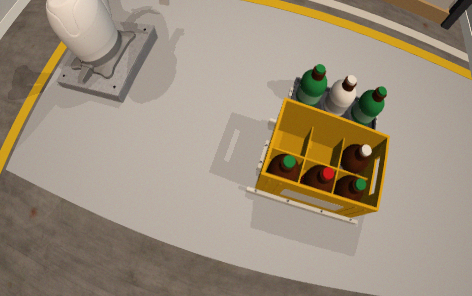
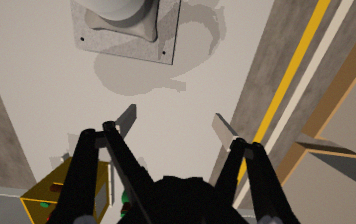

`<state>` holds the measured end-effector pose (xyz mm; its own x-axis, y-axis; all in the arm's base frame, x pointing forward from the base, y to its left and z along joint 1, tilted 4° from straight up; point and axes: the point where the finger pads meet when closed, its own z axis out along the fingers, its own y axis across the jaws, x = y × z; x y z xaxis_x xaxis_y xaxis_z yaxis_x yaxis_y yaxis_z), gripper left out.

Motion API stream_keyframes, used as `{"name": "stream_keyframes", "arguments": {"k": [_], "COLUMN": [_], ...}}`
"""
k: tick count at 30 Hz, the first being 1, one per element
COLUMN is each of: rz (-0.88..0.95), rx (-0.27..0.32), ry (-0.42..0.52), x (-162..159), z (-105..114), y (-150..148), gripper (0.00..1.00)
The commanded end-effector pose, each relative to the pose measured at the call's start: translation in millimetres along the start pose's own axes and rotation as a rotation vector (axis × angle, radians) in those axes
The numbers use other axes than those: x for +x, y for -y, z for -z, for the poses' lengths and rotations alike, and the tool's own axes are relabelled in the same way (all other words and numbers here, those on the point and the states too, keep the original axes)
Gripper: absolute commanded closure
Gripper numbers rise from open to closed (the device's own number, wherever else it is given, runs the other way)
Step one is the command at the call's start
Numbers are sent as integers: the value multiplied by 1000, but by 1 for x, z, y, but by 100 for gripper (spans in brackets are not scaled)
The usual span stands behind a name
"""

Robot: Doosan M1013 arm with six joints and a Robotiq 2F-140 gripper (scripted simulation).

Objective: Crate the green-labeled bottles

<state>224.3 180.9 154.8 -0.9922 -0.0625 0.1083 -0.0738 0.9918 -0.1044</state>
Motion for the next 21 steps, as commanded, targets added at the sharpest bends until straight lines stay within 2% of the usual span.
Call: {"name": "stream_keyframes", "arguments": {"k": [1,5,7,11,12,13,17,19,20,21], "rz": [0,7,29,129,129,166,249,249,294,294], "rx": [0,-1,-6,-22,-22,-27,-35,-35,-38,-38], "ry": [0,0,2,13,13,18,30,30,37,37], "x": [0,-5,-21,-95,-99,-121,-173,-173,-205,-215], "z": [0,2,9,35,36,42,56,56,63,65], "y": [0,0,0,10,11,17,37,37,54,58], "gripper": [0,0,0,0,0,0,0,0,0,0]}}
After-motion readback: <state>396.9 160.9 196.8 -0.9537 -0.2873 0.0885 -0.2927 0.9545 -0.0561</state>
